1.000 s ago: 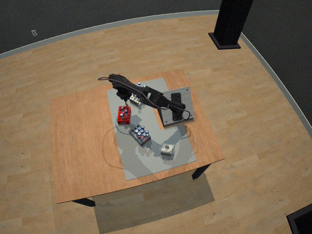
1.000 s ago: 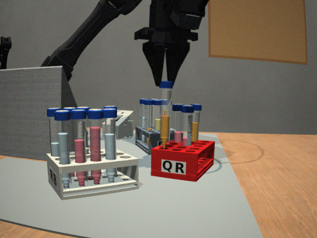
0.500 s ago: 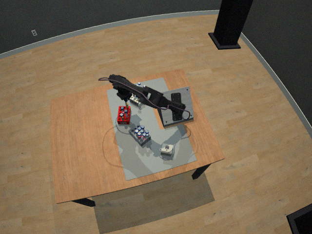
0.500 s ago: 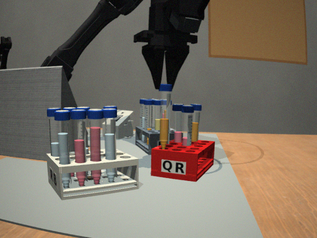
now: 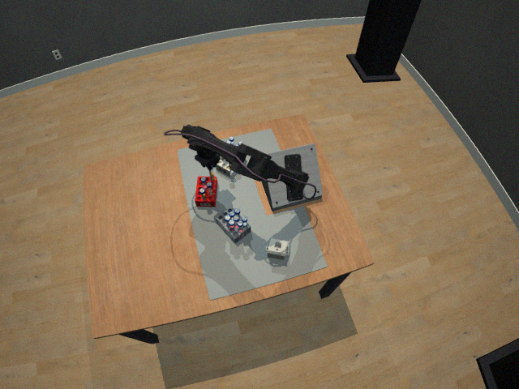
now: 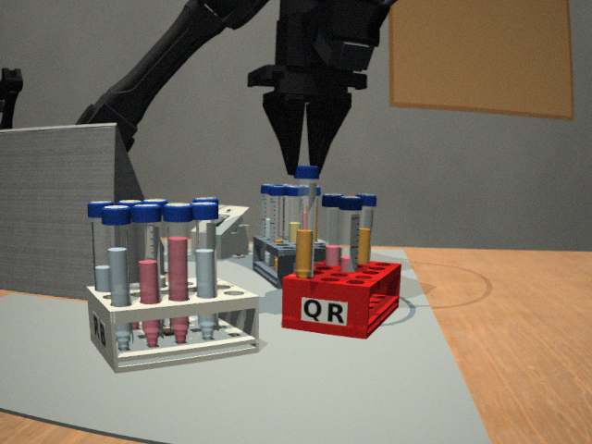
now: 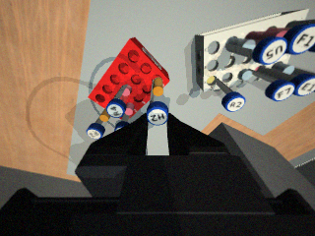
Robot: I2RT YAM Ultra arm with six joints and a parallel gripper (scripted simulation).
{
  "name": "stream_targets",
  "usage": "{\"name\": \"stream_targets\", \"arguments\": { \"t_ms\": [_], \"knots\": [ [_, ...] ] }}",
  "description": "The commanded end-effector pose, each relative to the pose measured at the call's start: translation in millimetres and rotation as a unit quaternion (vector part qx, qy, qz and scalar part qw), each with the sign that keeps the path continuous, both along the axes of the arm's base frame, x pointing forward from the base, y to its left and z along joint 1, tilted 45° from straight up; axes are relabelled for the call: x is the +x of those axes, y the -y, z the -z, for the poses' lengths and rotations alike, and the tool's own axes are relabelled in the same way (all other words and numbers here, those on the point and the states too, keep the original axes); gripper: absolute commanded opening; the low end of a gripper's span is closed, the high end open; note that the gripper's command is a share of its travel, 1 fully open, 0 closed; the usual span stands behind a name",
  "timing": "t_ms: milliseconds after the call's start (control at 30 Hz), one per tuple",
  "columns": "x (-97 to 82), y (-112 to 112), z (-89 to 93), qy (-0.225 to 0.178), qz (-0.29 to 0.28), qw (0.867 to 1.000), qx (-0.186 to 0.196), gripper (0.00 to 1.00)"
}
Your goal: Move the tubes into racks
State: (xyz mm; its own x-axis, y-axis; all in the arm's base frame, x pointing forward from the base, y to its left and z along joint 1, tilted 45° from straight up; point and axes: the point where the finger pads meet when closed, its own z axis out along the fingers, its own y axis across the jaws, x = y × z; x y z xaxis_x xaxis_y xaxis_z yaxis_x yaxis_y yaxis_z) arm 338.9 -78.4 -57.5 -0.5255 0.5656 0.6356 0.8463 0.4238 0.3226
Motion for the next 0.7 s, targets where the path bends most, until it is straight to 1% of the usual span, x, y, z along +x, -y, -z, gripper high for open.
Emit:
{"name": "stream_targets", "arguments": {
  "t_ms": [0, 100, 133, 267, 333, 400, 433, 500, 667],
  "knots": [
    [9.0, 4.8, -5.0, 0.02, 0.008, 1.0, -0.009, 0.0],
    [6.9, 2.0, -3.6, 0.016, 0.007, 1.0, -0.006, 0.0],
    [2.5, 2.8, -2.1, 0.011, 0.01, 1.0, -0.004, 0.0],
    [6.5, 2.3, -2.2, 0.017, 0.008, 1.0, -0.007, 0.0],
    [2.8, -1.5, -0.1, 0.011, 0.008, 1.0, -0.003, 0.0],
    [2.7, -1.5, 0.3, 0.011, 0.008, 1.0, -0.004, 0.0],
    [7.3, 1.6, -0.8, 0.018, 0.008, 1.0, -0.01, 0.0],
    [2.1, -1.0, 2.2, 0.01, 0.007, 1.0, -0.007, 0.0],
    [1.9, -3.3, 2.4, 0.011, 0.007, 1.0, -0.006, 0.0]
  ]
}}
